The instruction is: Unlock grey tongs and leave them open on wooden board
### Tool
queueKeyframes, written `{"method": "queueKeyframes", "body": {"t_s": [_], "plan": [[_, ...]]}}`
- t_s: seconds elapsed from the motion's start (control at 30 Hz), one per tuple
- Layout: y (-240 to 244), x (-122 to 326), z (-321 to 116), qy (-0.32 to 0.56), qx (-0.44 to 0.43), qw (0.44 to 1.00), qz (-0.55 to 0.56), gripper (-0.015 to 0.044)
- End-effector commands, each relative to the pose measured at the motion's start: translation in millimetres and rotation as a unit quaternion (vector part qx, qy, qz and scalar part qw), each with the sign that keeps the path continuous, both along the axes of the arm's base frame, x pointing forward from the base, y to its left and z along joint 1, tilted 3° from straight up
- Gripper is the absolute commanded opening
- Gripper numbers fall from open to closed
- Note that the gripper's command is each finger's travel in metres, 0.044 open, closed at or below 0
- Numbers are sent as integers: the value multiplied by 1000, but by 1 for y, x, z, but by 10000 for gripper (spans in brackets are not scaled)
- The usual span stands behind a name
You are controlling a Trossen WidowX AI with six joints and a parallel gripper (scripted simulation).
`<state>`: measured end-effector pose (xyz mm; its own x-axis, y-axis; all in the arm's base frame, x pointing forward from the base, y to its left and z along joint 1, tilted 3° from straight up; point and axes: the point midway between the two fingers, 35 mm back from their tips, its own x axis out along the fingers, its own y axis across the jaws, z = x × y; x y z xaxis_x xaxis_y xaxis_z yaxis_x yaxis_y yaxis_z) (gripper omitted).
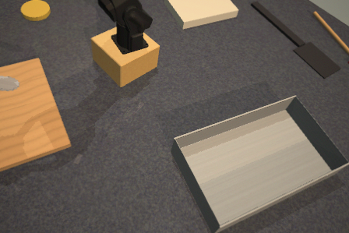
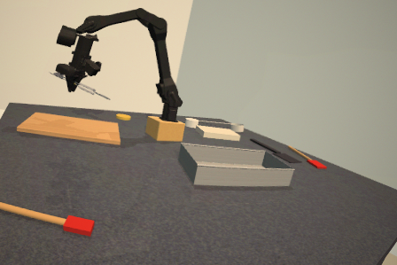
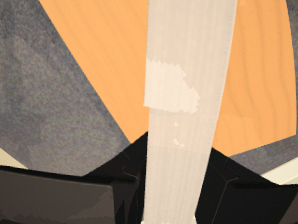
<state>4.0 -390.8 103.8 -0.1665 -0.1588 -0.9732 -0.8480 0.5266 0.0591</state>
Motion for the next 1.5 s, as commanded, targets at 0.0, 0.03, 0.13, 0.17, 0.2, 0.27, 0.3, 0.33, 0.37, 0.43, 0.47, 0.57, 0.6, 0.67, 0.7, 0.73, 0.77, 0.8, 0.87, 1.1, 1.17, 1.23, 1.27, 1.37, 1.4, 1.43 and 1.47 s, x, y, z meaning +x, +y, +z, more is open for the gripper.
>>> {"method": "queueKeyframes", "body": {"t_s": [0.0, 0.03, 0.13, 0.17, 0.2, 0.27, 0.3, 0.33, 0.37, 0.43, 0.47, 0.57, 0.6, 0.67, 0.7, 0.73, 0.77, 0.8, 0.87, 1.1, 1.17, 1.23, 1.27, 1.37, 1.4, 1.43, 1.47], "plan": [[-2, -1, 2, -21, 18, 1000, -4, -150], [-1, -1, 1, -26, 24, 999, -5, -150], [-1, -2, 0, -42, 43, 998, -10, -150], [-1, -2, 0, -47, 49, 998, -12, -150], [0, -3, 0, -53, 55, 997, -14, -150], [0, -3, -1, -60, 63, 996, -16, -150], [0, -3, -1, -60, 64, 996, -16, -150], [0, -3, -1, -60, 64, 996, -16, -150], [0, -3, -1, -60, 64, 996, -16, -150], [0, -3, -1, -60, 64, 996, -16, -150], [0, -3, -1, -60, 64, 996, -16, -150], [0, -3, -2, -60, 64, 996, -16, -150], [0, -3, -2, -60, 64, 996, -16, -150], [-1, -3, -5, -60, 64, 996, -16, -150], [-1, -3, -6, -60, 64, 996, -16, -150], [-1, -3, -8, -60, 64, 996, -16, -150], [-1, -4, -10, -60, 64, 996, -16, -150], [-1, -4, -11, -60, 64, 996, -16, -150], [-2, -4, -14, -60, 64, 996, -16, -150], [-3, -4, -26, -60, 64, 996, -16, -150], [-3, -5, -29, -60, 64, 996, -16, -150], [-4, -5, -32, -60, 64, 996, -16, -150], [-4, -5, -34, -60, 64, 996, -16, -150], [-4, -5, -39, -60, 64, 996, -16, -150], [-4, -5, -40, -60, 64, 996, -16, -150], [-4, -5, -42, -60, 64, 996, -16, -150], [-4, -5, -44, -60, 64, 996, -16, -150]]}}
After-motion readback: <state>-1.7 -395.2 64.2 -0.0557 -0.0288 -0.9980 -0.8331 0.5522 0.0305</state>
